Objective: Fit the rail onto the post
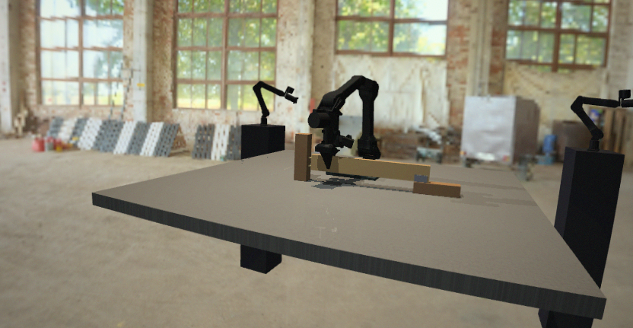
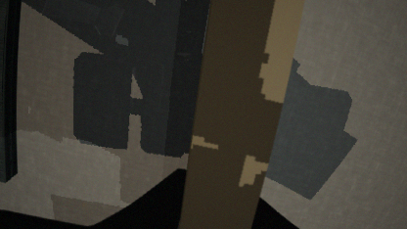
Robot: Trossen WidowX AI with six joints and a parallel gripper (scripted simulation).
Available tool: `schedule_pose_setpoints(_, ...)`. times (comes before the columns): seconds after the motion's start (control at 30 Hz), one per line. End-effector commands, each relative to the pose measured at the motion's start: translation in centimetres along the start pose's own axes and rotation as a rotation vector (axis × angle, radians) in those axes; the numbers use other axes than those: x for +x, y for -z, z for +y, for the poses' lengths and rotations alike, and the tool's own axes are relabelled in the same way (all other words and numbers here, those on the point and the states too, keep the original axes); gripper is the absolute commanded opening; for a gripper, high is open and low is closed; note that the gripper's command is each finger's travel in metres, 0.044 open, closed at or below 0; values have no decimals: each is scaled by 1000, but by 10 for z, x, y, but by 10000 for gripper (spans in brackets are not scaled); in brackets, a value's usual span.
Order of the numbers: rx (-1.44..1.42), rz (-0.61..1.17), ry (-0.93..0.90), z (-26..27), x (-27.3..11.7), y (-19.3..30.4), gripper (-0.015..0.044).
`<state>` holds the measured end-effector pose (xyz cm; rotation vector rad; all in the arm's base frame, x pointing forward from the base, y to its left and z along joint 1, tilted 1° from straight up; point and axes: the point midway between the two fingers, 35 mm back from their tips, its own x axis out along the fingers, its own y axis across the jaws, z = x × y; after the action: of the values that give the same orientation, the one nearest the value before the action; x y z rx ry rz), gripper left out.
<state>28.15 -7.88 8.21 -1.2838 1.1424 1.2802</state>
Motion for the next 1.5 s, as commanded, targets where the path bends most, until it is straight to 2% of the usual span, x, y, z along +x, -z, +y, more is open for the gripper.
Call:
schedule_pose_setpoints(0.0,-1,-1,2,0,0,2,0)
schedule_pose_setpoints(1.47,-1,-2,2,0,1,-1,0)
